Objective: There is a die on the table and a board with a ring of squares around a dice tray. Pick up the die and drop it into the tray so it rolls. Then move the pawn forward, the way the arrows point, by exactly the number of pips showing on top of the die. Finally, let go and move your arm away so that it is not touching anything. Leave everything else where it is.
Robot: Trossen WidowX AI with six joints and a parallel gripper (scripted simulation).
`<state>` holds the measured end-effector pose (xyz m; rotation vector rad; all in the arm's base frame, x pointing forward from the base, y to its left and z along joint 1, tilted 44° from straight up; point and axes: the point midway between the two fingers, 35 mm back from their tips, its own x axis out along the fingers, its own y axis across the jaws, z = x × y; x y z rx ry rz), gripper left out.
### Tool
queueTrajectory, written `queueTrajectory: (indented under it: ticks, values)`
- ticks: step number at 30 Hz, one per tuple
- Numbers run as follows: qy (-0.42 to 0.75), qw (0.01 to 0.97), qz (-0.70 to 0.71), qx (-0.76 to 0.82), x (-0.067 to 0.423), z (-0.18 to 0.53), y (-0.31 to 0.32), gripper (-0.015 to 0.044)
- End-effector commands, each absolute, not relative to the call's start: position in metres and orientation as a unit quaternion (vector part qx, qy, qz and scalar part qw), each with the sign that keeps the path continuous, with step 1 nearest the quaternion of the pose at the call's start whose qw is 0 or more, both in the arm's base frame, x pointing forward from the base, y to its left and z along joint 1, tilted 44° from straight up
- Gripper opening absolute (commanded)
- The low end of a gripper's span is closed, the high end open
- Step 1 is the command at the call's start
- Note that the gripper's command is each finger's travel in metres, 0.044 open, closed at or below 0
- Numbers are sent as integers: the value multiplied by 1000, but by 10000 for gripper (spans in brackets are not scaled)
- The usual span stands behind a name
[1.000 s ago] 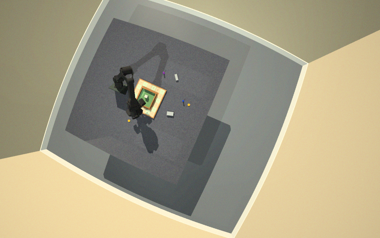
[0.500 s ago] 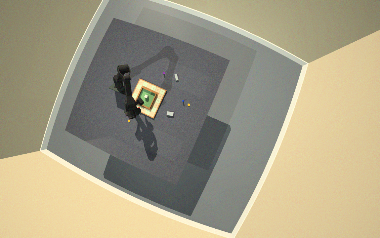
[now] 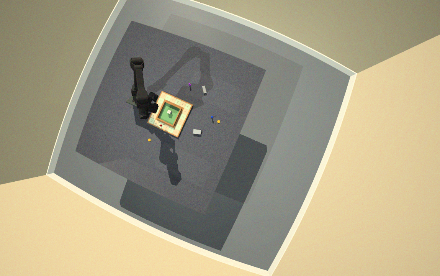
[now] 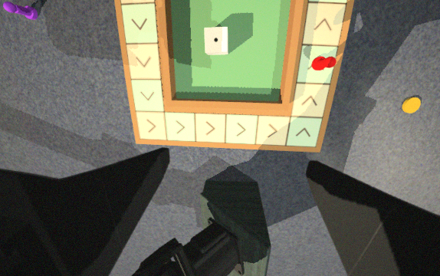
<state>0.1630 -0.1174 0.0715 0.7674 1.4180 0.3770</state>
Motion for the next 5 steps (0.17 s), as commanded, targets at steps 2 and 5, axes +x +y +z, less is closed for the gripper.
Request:
queueTrajectory:
  ticks: [2,5]
  values:
    - [632,673,166,346,165,67,-119,440]
    - [632,673,166,346,165,67,-119,440]
